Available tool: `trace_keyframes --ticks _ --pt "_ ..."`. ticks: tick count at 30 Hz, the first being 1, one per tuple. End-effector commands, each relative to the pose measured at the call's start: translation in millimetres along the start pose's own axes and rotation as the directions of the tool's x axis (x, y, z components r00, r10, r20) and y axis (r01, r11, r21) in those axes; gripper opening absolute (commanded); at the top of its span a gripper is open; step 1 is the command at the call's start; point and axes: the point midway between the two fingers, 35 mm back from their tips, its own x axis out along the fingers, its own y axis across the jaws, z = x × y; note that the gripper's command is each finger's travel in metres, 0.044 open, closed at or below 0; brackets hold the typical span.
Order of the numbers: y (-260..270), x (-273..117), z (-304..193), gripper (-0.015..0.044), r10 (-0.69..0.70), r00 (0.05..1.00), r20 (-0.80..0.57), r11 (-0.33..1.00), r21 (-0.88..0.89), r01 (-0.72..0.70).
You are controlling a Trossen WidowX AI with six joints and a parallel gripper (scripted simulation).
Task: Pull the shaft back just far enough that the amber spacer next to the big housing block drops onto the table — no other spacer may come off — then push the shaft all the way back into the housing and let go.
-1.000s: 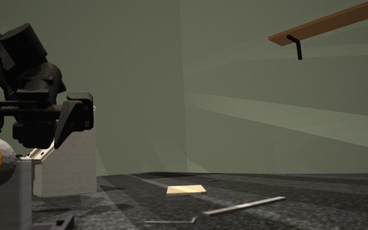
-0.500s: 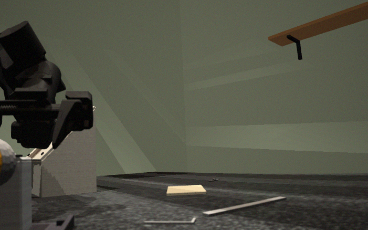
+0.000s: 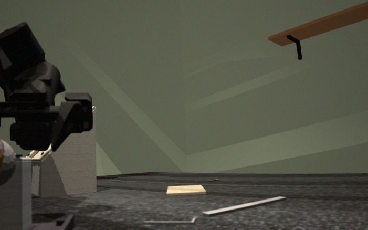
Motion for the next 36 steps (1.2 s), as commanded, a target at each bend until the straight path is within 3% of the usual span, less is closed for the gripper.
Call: trace_keyframes --ticks 1,20,36 --pt "-2 6 -1 0.0440 -0.003 1.000 -0.001 1.000 -0.005 0.003" --pt "-2 36 -1 0.0440 -0.002 1.000 -0.003 1.000 -0.005 0.002" --pt "-1 37 -1 0.0440 -0.002 1.000 -0.003 1.000 -0.006 0.001"
